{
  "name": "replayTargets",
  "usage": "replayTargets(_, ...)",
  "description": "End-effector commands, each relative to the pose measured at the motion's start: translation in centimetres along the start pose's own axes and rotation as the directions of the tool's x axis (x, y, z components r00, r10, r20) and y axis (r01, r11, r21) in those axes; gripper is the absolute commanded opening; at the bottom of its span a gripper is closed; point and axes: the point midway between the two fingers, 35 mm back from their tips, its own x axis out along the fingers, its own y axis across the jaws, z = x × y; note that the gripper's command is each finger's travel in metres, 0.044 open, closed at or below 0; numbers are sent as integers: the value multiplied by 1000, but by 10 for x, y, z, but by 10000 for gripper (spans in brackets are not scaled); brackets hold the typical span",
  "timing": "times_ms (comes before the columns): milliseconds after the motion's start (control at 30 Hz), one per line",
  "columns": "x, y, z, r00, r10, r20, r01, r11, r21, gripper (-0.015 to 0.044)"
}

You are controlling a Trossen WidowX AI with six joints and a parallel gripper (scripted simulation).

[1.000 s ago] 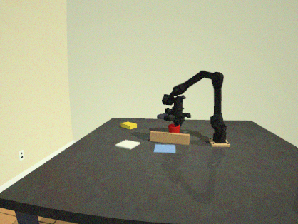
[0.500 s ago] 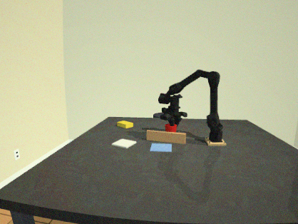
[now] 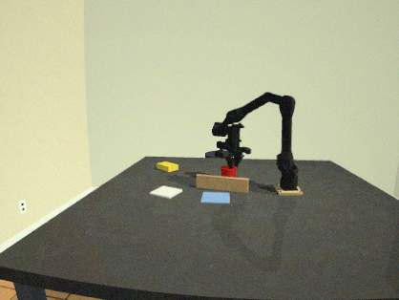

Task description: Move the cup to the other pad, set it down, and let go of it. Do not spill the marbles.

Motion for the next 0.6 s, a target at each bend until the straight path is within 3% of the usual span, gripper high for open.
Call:
replayTargets(0,-7,1,2,1000,5,8,-5,1000,-1,128)
replayTargets(567,-29,0,0,1000,5,6,-5,1000,-3,128)
